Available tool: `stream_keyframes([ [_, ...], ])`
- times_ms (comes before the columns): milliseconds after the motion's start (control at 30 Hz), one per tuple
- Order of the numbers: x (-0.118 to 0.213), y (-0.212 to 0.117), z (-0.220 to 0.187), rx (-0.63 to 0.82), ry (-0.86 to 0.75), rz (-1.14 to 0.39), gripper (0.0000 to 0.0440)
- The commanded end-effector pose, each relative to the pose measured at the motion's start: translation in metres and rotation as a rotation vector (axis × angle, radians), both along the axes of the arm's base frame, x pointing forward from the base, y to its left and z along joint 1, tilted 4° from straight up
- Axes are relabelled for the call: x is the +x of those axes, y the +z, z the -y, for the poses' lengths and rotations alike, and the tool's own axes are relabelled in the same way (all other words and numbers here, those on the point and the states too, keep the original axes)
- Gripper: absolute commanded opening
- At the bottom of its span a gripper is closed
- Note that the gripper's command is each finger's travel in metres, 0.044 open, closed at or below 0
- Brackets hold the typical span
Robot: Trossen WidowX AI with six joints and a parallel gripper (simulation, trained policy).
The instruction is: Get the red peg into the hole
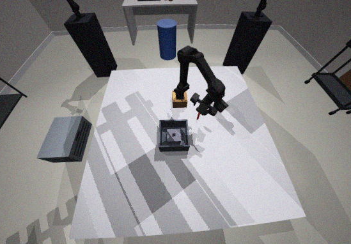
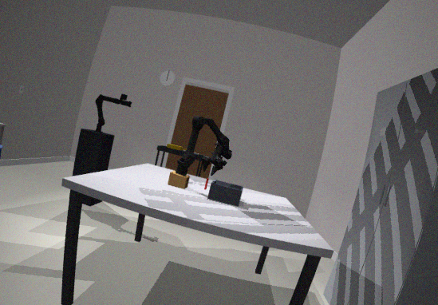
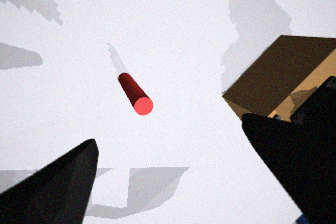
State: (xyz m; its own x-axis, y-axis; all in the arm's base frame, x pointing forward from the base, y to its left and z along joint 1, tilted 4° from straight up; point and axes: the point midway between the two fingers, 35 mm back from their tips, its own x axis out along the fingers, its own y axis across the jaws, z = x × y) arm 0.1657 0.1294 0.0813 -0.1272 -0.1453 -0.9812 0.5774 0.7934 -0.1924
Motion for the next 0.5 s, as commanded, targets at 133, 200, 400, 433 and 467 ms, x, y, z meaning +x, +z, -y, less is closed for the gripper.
stream_keyframes([
  [133,0.005,-0.032,0.003,-0.033,-0.045,0.011,0.0440],
  [200,0.007,-0.041,0.004,-0.036,-0.052,0.020,0.0440],
  [400,0.010,-0.068,0.006,-0.044,-0.062,0.050,0.0440],
  [433,0.011,-0.072,0.007,-0.045,-0.062,0.054,0.0440],
  [467,0.011,-0.076,0.007,-0.046,-0.062,0.057,0.0438],
])
